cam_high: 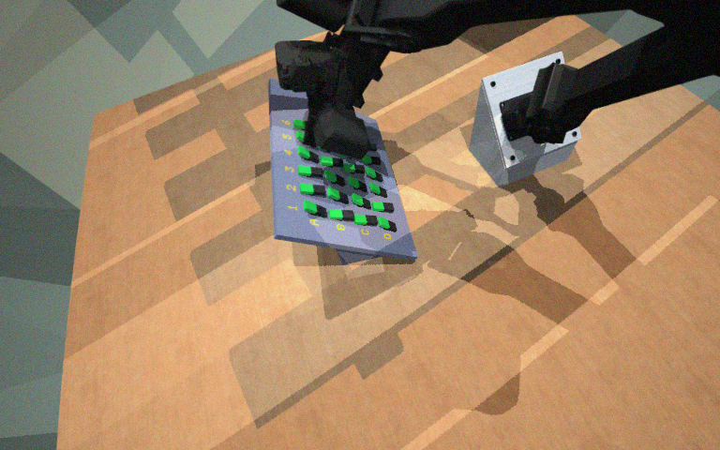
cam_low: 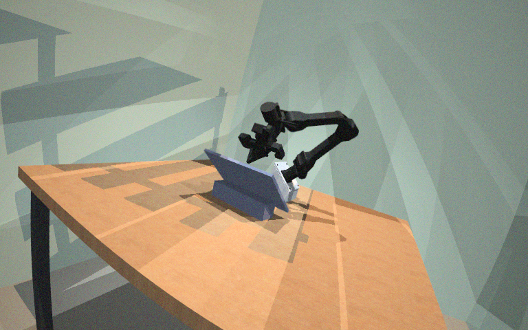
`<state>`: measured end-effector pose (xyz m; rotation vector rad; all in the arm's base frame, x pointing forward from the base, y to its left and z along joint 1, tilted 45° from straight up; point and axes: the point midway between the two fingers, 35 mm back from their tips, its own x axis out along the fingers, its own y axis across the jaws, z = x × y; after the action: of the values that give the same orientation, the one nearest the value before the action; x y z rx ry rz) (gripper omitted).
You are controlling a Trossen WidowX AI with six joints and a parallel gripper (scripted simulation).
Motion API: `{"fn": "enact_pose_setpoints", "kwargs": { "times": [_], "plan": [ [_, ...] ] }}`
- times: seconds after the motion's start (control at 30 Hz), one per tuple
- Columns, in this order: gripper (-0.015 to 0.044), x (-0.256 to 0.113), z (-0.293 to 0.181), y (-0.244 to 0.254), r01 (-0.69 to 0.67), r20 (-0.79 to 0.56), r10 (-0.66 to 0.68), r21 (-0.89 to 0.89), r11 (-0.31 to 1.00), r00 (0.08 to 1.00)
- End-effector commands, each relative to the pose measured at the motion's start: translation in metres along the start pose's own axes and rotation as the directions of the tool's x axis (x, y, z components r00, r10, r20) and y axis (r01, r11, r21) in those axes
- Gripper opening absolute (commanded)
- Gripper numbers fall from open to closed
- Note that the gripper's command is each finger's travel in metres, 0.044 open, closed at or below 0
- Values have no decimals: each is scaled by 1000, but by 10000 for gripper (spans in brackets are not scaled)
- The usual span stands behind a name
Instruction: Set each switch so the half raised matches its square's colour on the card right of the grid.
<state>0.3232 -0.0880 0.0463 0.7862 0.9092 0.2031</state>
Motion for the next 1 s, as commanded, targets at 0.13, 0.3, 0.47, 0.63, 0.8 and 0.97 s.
{"fn": "enact_pose_setpoints", "kwargs": {
  "times": [0.13, 0.3, 0.47, 0.63, 0.8, 0.97],
  "plan": [
    [0, 12, -3, -1, 3, -6, -3, 10, 1000, 1000],
    [0, 13, -3, -1, 3, -6, -3, 10, 1000, 1000],
    [0, 13, -3, -1, 3, -6, -3, 10, 1000, 1000],
    [0, 13, -3, -1, 3, -6, -3, 10, 1000, 1000],
    [0, 13, -3, -1, 3, -6, -3, 10, 1000, 1000],
    [0, 13, -3, -1, 3, -6, -3, 10, 1000, 1000]
  ]
}}
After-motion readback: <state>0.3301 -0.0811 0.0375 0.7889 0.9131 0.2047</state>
